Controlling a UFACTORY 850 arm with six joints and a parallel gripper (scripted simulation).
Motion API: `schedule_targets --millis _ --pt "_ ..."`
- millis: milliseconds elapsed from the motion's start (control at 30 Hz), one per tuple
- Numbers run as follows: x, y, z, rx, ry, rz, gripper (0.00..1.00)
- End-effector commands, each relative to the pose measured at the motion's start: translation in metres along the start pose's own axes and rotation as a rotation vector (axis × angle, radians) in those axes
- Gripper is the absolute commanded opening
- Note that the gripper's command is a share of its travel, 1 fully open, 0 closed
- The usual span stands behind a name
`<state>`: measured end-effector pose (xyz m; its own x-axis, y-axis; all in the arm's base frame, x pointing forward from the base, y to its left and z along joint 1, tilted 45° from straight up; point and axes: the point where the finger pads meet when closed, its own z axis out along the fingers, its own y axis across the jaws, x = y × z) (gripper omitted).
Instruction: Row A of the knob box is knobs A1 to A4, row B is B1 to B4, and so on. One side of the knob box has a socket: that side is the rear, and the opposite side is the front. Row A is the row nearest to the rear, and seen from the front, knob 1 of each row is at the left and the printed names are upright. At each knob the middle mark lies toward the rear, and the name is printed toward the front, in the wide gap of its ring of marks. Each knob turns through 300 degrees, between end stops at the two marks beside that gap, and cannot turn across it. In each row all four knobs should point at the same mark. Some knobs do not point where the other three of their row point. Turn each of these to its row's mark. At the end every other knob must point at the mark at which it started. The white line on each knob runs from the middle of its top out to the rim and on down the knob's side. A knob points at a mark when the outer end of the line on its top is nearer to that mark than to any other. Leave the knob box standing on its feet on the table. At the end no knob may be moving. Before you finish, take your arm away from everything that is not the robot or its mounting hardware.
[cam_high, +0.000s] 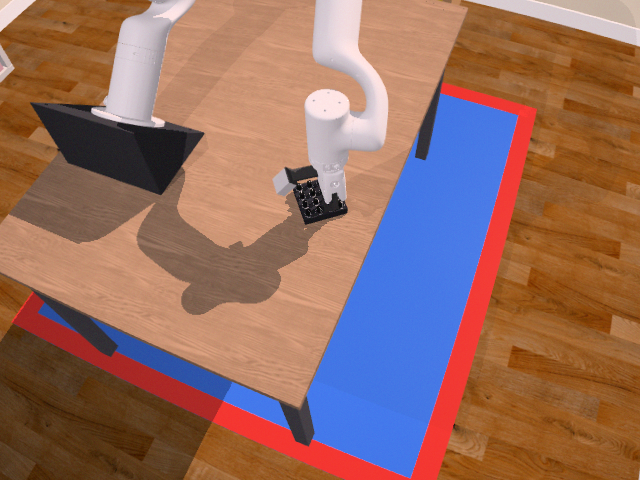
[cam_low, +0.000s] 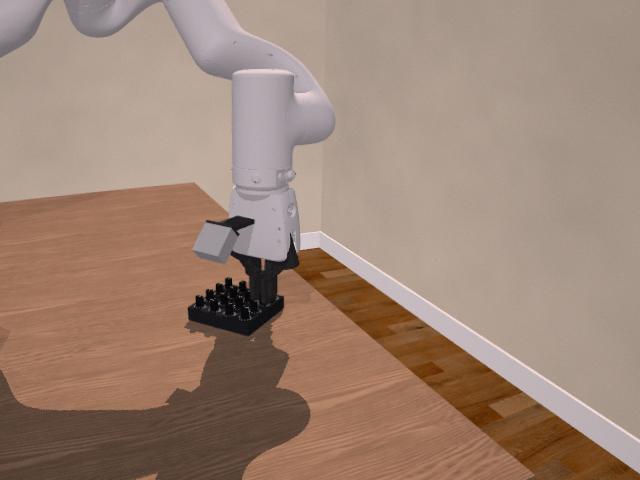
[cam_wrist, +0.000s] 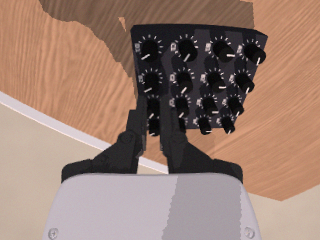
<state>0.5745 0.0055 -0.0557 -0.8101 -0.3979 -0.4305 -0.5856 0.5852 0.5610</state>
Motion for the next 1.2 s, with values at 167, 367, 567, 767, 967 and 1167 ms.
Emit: schedule_targets --millis 167,367,567,767,967,1167 --pt "-0.001 -0.001 -0.001 0.001 -0.001 -0.001 0.19" --pt "-0.001 -0.001 -0.001 0.001 -0.001 -0.001 0.19" --pt "-0.001 -0.001 -0.001 0.001 -0.001 -0.001 0.19" --pt "-0.001 -0.001 -0.003 0.001 -0.001 -0.001 0.19" --pt "-0.001 -0.001 -0.013 0.001 -0.001 -0.001 0.19" --pt "-0.001 -0.001 -0.027 0.001 -0.001 -0.001 0.19"
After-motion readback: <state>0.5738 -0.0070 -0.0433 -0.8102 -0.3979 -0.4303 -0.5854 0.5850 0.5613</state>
